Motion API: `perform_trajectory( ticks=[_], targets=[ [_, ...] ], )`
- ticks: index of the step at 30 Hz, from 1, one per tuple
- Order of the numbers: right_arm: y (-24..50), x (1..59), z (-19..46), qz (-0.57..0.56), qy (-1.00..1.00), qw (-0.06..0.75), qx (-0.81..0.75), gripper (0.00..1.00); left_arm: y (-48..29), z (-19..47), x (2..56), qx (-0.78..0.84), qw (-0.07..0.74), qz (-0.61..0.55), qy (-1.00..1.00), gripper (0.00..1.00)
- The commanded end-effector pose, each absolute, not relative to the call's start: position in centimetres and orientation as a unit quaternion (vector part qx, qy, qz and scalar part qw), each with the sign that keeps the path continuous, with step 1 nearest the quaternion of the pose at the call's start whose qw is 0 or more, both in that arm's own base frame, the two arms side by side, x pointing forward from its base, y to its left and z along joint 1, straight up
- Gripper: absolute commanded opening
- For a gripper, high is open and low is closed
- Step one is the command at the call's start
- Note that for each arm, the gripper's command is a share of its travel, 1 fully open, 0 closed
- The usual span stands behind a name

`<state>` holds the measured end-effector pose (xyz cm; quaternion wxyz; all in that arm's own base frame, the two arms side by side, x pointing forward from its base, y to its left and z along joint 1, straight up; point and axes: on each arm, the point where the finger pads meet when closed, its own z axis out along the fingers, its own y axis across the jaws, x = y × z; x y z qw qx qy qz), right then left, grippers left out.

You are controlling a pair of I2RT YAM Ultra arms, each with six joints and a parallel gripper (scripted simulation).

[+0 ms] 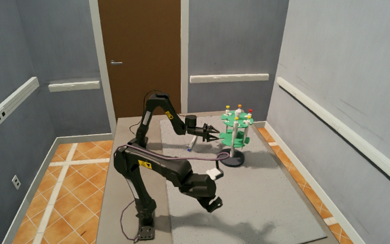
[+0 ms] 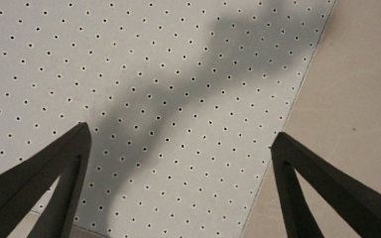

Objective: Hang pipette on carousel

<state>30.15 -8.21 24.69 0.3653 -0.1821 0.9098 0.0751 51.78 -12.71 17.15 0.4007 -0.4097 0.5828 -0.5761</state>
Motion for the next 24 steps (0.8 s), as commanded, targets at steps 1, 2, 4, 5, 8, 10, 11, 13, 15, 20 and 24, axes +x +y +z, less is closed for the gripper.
perform_trajectory(
  ticks=[1,2,4,5,8,10,11,13,15,20,24],
  targets=[
    [-8.5,30.5,25.3,0.073,0.904,0.379,-0.184,1.00,-12.1,18.8,50.7,-0.396,0.413,-0.585,0.575,0.49],
    [-8.5,30.5,25.3,0.073,0.904,0.379,-0.184,1.00,-12.0,18.8,50.5,-0.396,0.413,-0.585,0.575,0.49],
    [-8.5,30.5,25.3,0.073,0.904,0.379,-0.184,1.00,-12.0,18.8,50.2,-0.396,0.412,-0.585,0.575,0.49],
    [-8.5,30.5,25.3,0.073,0.904,0.379,-0.184,1.00,-12.0,18.8,50.2,-0.396,0.412,-0.585,0.575,0.49],
    [-8.5,30.5,25.3,0.073,0.904,0.379,-0.184,1.00,-11.6,18.8,49.4,-0.397,0.413,-0.585,0.575,0.49],
    [-8.5,30.5,25.3,0.073,0.904,0.379,-0.184,1.00,-11.5,18.7,48.9,-0.397,0.413,-0.585,0.575,0.49],
    [-8.5,30.5,25.3,0.073,0.904,0.379,-0.184,1.00,-11.4,18.7,48.7,-0.397,0.413,-0.585,0.575,0.49],
    [-8.5,30.5,25.3,0.073,0.904,0.379,-0.184,1.00,-11.2,18.7,48.2,-0.397,0.413,-0.585,0.575,0.49],
    [-8.5,30.5,25.3,0.073,0.904,0.379,-0.184,1.00,-11.0,18.7,47.7,-0.397,0.413,-0.585,0.575,0.49],
    [-8.5,30.5,25.3,0.073,0.904,0.379,-0.184,1.00,-10.6,18.7,46.4,-0.397,0.413,-0.584,0.575,0.49],
    [-8.5,30.5,25.3,0.073,0.904,0.379,-0.184,1.00,-10.4,18.6,45.9,-0.397,0.413,-0.584,0.575,0.49]
  ],
)
